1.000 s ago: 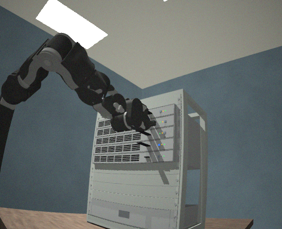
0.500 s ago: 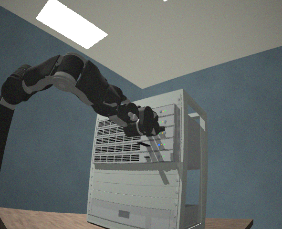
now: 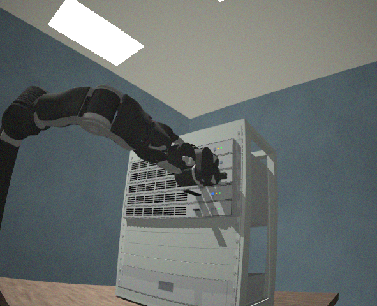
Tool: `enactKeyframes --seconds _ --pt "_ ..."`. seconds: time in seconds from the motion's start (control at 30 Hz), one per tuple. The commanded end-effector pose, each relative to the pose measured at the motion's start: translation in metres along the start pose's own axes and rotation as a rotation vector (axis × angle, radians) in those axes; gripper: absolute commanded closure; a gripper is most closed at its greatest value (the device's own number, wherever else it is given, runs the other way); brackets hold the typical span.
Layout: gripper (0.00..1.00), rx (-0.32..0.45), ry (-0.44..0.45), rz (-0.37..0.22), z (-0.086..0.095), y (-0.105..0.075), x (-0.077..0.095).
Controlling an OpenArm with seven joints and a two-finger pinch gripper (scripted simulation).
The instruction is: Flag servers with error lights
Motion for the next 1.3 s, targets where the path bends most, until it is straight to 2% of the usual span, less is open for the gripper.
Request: enactKeyframes --seconds 0.0,1.27 --pt "1.00 -0.002 -0.002 0.006 0.0007 0.0004 -0.0003" --pt "1.00 -0.002 -0.002 0.006 0.0043 0.0011 0.0002"
Point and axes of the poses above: the point where the finger pads meet when closed, its own y axis out along the fingers, its own z axis across the jaws, x = y × z, the point moved 10 cm from there along -y, back along the fingers, and after that the axes turned 13 degrees about -y, right-handed, at the moved point
